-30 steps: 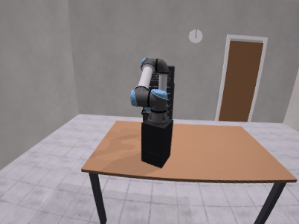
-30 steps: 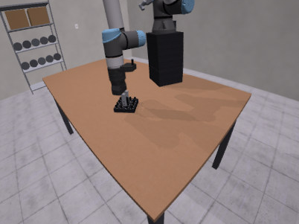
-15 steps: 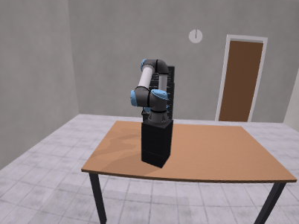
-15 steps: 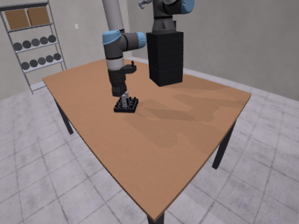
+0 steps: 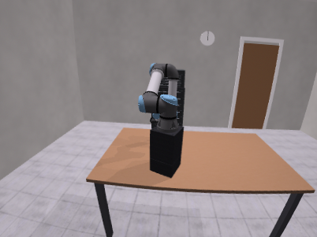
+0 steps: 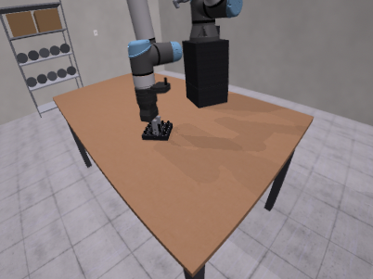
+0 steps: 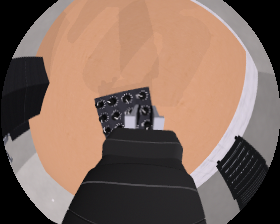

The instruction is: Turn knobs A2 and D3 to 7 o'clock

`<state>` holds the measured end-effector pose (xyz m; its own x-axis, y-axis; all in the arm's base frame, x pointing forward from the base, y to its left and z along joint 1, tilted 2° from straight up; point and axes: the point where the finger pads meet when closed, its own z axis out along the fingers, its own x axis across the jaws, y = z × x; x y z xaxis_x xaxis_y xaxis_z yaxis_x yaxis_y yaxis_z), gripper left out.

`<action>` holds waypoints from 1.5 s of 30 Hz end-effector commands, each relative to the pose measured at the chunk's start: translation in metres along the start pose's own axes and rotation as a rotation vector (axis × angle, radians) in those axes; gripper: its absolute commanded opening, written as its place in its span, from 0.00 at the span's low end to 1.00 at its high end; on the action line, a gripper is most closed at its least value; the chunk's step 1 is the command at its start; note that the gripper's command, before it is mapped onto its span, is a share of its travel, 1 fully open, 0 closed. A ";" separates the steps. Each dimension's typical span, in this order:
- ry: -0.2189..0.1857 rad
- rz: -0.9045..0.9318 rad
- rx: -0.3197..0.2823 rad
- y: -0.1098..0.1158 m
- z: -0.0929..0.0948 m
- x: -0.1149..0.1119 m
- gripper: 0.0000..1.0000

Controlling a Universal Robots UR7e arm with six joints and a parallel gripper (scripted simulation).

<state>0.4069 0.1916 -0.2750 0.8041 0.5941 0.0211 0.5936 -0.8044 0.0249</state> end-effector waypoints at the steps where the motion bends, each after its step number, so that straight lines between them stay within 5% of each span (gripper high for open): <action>1: 0.001 0.000 -0.001 0.000 0.000 0.001 0.46; 31: 0.001 0.000 -0.001 0.000 0.000 0.001 0.46; 32: 0.001 0.000 -0.001 0.000 0.000 0.001 0.30; 45: 0.001 0.000 -0.001 0.000 0.000 0.001 0.30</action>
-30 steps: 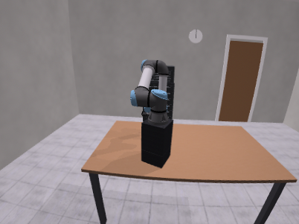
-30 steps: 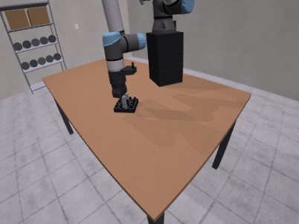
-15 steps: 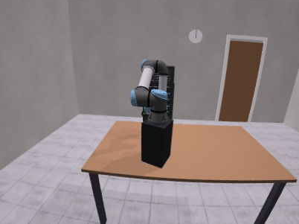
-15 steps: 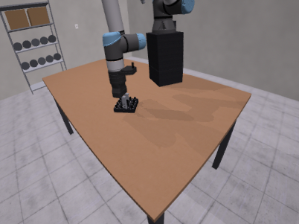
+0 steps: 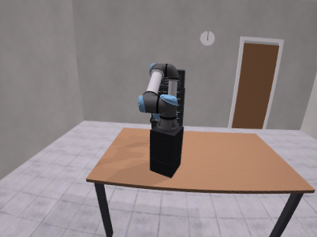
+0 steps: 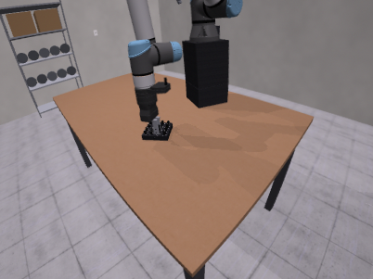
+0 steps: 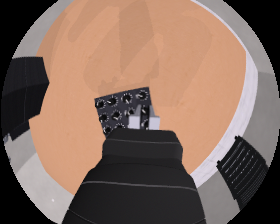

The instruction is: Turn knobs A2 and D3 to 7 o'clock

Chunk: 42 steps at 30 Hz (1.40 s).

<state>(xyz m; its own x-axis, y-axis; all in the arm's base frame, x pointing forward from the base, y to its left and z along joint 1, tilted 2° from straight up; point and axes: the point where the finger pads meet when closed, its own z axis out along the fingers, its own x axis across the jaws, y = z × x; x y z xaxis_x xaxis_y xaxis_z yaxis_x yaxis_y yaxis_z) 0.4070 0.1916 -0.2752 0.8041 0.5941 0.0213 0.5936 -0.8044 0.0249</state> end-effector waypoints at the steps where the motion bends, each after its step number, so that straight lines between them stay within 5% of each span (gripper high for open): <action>1: 0.001 0.000 -0.001 0.000 0.000 0.000 0.30; 23: 0.001 -0.017 -0.001 0.000 0.000 0.000 0.30; 42: 0.001 -0.338 -0.001 0.000 0.000 0.000 0.30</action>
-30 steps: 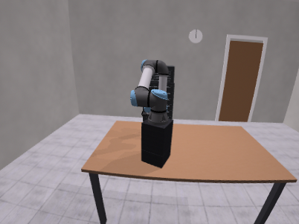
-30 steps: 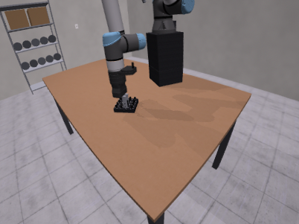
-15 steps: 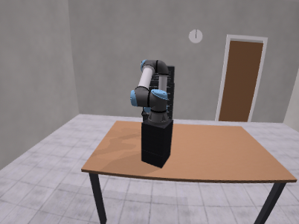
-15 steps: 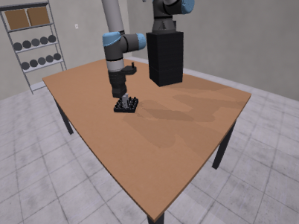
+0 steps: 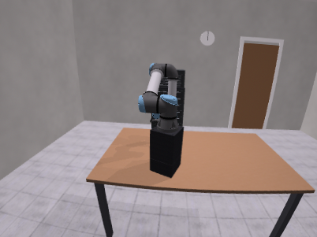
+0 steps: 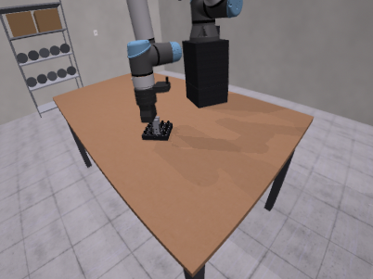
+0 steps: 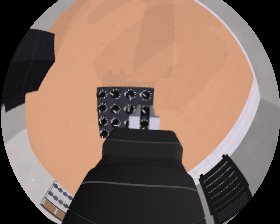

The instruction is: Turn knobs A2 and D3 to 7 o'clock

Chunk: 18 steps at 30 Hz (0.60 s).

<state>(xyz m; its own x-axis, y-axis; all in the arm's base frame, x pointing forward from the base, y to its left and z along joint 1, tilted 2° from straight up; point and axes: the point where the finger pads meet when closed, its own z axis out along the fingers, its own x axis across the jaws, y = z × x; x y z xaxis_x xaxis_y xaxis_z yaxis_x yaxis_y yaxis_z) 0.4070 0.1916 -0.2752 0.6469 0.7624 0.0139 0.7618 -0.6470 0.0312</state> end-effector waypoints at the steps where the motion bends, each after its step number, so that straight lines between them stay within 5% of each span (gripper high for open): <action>1: 0.002 -0.125 0.001 0.000 0.000 0.000 0.30; 18: 0.002 -0.206 0.001 0.000 0.000 0.000 0.30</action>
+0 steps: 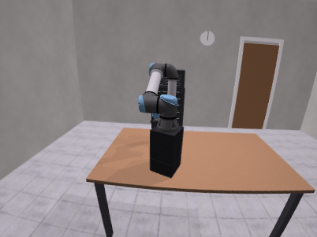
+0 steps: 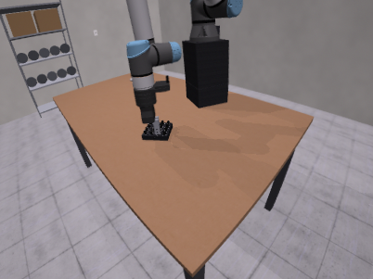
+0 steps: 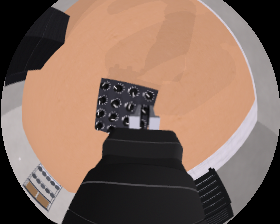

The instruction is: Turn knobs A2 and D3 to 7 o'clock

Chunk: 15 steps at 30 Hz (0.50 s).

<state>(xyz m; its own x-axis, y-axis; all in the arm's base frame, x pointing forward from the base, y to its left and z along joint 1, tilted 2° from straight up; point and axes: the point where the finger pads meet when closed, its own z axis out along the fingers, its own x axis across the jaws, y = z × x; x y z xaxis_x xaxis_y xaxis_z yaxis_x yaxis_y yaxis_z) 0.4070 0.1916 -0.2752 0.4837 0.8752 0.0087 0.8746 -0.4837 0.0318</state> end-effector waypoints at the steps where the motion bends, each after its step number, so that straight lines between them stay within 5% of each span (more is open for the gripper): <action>1: 0.001 -0.007 -0.001 0.000 0.000 0.000 0.30; 7: 0.001 -0.007 -0.001 0.000 0.000 0.000 0.30; 8: 0.001 -0.007 -0.001 0.000 0.000 0.000 0.46; 15: 0.001 -0.007 -0.001 0.000 0.000 0.000 0.46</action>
<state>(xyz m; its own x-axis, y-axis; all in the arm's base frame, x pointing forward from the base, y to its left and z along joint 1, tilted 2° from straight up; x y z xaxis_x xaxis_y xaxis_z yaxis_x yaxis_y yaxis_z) 0.4070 0.1916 -0.2752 0.4778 0.8784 0.0087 0.8779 -0.4778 0.0316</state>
